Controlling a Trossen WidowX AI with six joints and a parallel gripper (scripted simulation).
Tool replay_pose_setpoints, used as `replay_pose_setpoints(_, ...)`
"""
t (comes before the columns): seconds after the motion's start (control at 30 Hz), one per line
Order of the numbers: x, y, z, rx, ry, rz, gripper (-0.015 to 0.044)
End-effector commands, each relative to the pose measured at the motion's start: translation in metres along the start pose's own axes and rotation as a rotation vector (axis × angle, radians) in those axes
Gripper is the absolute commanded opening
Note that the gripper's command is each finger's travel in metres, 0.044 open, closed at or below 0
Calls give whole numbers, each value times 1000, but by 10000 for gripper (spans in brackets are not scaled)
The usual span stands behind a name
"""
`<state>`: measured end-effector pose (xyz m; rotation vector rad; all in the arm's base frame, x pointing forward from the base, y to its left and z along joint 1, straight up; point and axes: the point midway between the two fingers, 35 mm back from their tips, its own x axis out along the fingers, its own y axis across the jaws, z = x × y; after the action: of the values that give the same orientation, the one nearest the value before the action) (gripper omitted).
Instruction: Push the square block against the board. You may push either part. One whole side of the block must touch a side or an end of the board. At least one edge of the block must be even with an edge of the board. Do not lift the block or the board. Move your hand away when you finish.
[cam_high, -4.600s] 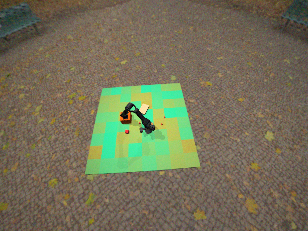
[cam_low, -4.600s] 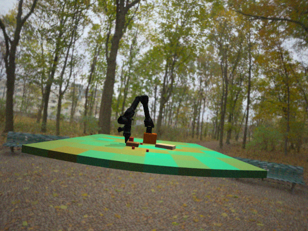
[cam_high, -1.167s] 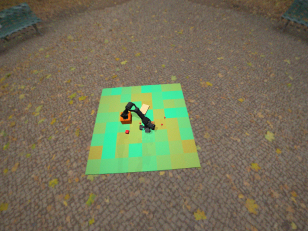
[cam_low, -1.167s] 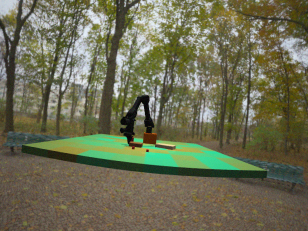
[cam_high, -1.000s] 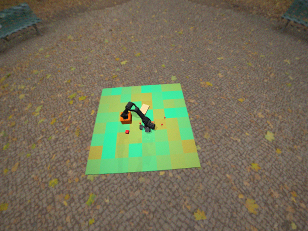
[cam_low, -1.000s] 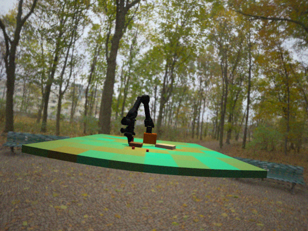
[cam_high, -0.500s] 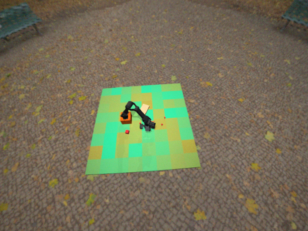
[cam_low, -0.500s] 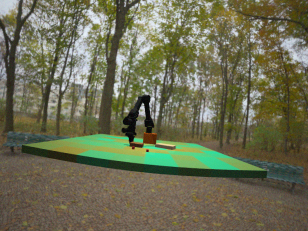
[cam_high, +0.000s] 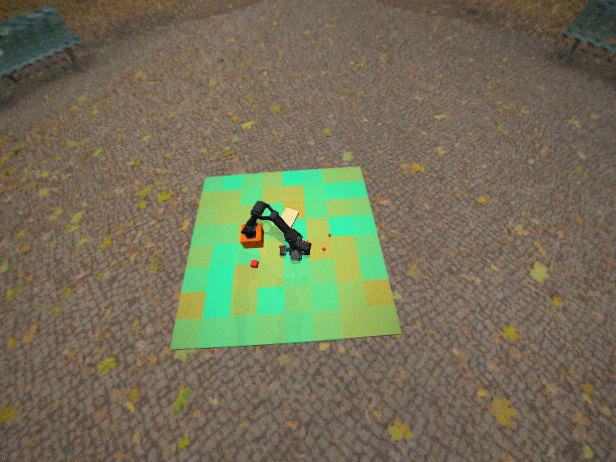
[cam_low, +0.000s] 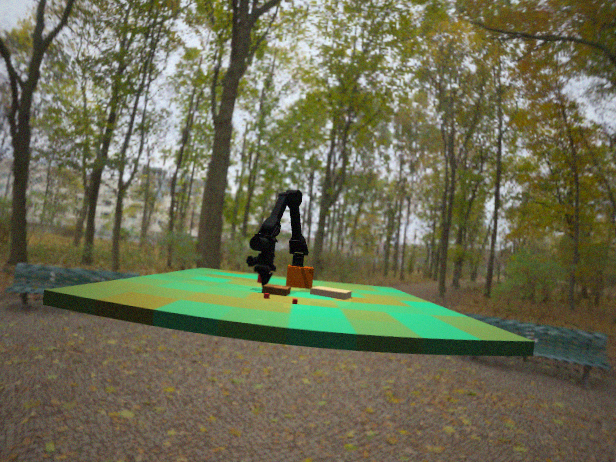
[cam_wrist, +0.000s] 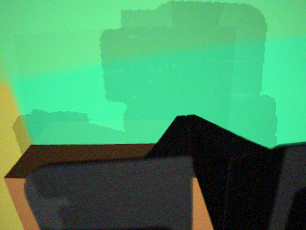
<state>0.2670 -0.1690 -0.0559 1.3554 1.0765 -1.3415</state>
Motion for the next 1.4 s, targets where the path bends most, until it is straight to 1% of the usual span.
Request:
replay_pose_setpoints(0.0,1,-1,-6,0,8,-4,0)
replay_pose_setpoints(1.37,1,4,-45,0,11,-3,0)
